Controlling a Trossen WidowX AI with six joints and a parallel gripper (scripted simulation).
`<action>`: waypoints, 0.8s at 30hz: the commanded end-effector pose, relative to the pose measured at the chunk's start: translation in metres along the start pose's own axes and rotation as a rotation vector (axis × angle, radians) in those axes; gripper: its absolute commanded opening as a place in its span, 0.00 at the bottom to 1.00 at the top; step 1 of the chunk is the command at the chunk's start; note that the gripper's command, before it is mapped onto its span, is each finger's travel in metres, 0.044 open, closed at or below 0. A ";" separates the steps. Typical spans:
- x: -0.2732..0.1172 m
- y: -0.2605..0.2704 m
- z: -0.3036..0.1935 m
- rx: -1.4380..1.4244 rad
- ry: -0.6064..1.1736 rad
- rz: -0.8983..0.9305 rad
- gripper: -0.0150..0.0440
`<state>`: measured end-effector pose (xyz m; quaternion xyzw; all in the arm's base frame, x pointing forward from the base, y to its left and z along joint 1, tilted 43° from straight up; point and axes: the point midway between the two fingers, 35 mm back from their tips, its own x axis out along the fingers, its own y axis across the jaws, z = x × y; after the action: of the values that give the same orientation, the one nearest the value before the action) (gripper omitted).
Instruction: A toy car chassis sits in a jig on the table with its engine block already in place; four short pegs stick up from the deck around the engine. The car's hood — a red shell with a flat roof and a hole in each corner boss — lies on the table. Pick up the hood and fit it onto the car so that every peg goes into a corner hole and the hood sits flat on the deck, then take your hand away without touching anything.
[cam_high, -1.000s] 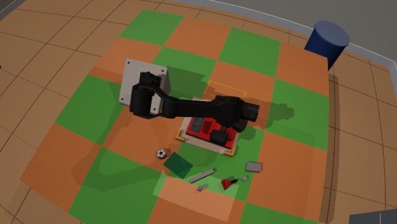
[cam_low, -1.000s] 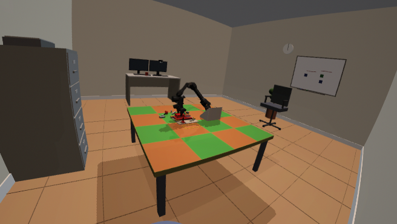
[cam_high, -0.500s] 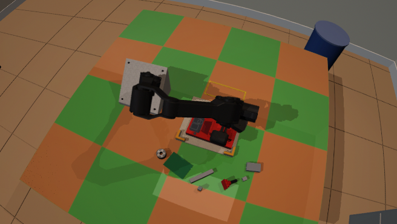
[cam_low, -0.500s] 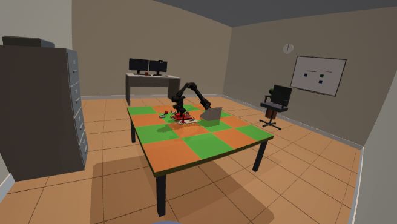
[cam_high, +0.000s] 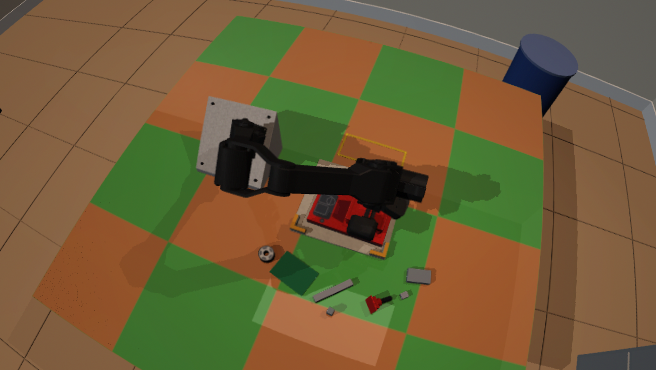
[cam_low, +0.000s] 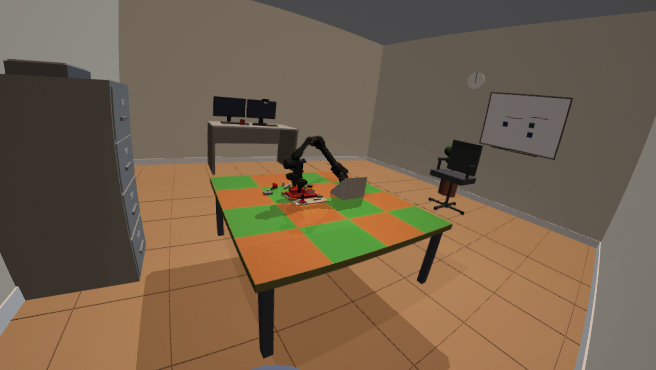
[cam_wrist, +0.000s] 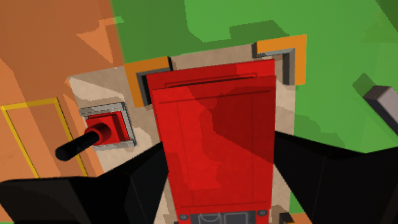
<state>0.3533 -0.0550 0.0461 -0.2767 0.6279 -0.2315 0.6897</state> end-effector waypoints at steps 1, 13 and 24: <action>0.000 0.000 0.000 0.001 0.000 0.002 0.65; -0.001 0.000 0.000 0.001 0.001 0.002 1.00; -0.067 0.001 0.002 0.000 0.025 -0.006 1.00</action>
<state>0.3506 -0.0212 0.0804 -0.2777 0.6346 -0.2345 0.6820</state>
